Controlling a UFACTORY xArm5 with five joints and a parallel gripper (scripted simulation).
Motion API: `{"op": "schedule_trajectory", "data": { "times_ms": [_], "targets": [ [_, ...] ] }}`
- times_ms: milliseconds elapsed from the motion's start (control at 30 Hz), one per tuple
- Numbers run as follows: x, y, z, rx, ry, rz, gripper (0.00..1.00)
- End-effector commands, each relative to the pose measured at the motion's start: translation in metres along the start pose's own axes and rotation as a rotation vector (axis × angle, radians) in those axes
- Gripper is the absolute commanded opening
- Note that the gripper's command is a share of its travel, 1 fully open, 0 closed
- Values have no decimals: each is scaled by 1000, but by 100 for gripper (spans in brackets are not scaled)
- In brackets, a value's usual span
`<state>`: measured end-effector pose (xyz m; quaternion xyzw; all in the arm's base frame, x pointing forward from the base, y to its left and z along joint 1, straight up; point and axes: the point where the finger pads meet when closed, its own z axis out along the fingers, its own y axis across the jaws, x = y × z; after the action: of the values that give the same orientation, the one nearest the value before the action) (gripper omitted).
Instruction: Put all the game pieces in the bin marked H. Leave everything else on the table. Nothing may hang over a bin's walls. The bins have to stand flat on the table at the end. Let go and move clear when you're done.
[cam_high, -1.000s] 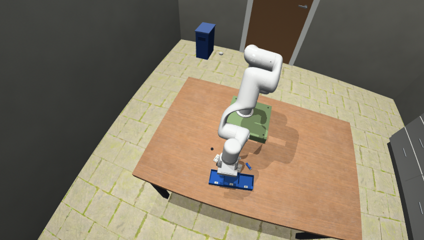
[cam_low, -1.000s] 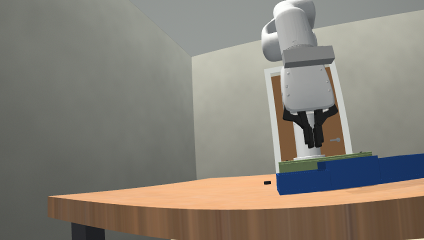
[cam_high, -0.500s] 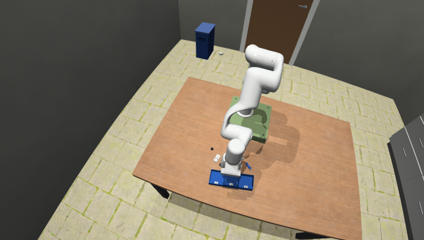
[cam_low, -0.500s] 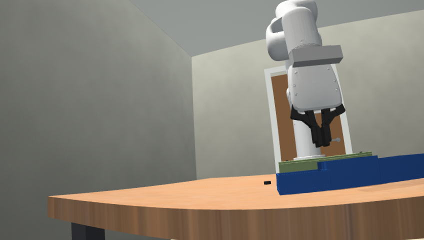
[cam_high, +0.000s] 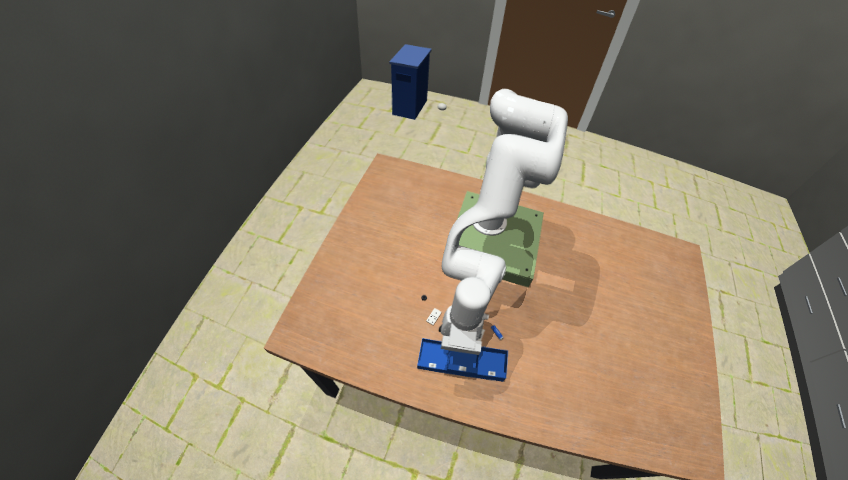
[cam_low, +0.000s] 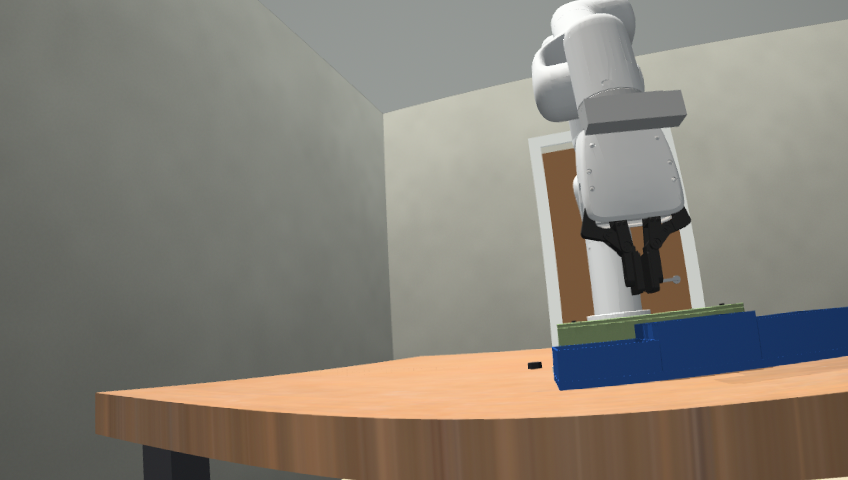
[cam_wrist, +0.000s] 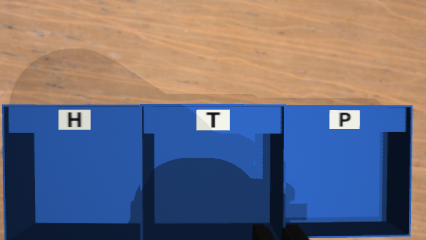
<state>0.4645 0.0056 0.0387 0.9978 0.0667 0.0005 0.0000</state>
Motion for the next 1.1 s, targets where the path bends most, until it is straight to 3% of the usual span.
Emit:
{"op": "schedule_trajectory", "data": {
  "times_ms": [0, 700, 1067],
  "targets": [
    [1, 0, -1, -2, 4, 0, 9],
    [1, 0, -1, -2, 4, 0, 9],
    [1, -45, -1, -2, 4, 0, 9]
  ]
}}
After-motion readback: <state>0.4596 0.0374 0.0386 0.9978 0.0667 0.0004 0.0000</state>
